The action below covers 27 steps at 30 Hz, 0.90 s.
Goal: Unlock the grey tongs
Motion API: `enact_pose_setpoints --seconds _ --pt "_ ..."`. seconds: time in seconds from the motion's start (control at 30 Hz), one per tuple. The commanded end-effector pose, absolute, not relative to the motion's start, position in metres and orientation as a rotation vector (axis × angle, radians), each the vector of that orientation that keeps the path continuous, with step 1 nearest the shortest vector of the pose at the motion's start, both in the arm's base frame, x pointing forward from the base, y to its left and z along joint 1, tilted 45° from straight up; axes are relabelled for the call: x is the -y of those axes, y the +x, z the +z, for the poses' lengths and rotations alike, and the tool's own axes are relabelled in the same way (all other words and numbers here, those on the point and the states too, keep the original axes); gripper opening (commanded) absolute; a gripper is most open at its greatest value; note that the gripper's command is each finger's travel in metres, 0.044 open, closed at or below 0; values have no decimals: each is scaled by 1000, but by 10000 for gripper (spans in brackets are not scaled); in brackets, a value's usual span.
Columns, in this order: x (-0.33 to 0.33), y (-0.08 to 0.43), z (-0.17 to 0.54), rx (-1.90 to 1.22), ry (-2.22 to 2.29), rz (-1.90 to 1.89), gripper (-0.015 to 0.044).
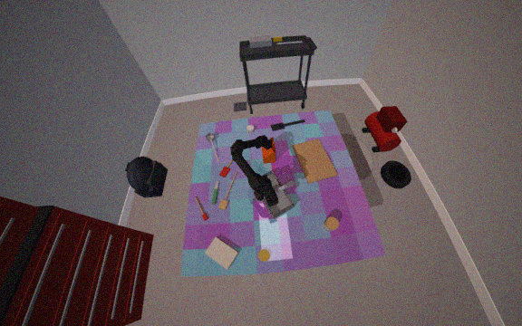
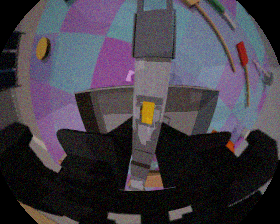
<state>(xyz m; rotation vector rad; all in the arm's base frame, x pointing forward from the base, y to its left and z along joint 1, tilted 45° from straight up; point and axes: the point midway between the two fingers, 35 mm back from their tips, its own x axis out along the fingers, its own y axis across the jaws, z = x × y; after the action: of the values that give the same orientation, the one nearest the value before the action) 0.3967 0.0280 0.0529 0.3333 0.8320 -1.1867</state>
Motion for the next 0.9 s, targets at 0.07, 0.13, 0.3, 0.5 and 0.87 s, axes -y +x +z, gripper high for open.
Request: enact_pose_setpoints --seconds 0.07,0.13,0.3,0.5,0.87 --pt "-30 399 56 -824 328 -1201 -150" --pt "-30 399 56 -824 328 -1201 -150" --pt "-34 396 50 -846 309 -1191 -150" --pt "-66 393 33 -907 244 -1136 -150" --pt "-145 369 -11 -1045 72 -1004 -150"
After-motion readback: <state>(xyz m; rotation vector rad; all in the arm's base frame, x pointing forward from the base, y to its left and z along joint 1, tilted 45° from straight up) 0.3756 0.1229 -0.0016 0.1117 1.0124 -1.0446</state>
